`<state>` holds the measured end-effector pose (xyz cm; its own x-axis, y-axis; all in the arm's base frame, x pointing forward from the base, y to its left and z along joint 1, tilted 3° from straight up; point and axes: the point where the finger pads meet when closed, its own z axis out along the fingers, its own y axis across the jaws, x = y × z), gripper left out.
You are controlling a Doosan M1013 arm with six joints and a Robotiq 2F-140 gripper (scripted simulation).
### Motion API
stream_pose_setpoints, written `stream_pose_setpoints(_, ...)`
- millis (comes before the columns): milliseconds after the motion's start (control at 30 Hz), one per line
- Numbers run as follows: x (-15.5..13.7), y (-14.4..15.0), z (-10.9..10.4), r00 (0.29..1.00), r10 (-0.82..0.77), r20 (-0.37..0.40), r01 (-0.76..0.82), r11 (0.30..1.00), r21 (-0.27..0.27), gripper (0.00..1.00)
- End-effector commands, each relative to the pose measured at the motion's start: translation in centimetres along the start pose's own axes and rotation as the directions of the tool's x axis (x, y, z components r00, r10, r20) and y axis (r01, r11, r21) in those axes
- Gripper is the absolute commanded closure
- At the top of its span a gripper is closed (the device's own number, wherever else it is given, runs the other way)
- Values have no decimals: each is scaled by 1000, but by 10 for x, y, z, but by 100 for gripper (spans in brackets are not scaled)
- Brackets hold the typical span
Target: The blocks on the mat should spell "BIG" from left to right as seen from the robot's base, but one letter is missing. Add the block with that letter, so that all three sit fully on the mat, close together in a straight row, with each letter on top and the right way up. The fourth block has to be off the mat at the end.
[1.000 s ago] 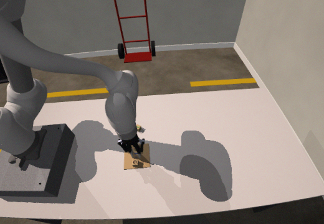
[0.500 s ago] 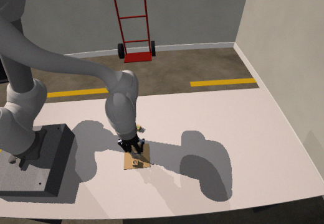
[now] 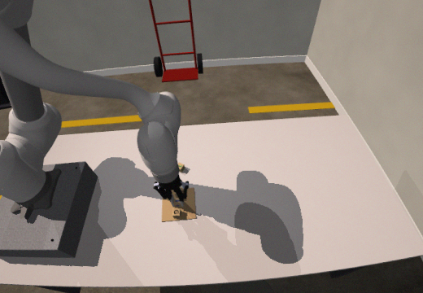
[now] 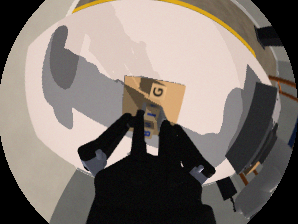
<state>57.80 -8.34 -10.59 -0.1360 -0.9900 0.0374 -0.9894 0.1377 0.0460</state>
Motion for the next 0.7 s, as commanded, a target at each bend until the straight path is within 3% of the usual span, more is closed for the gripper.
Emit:
stream_pose_setpoints(0, 0, 0, 0, 1000, 0, 0, 0, 1000, 0, 82)
stream_pose_setpoints(400, 0, 0, 0, 1000, 0, 0, 0, 1000, 0, 72)
stream_pose_setpoints(667, 0, 0, 0, 1000, 0, 0, 0, 1000, 0, 72)
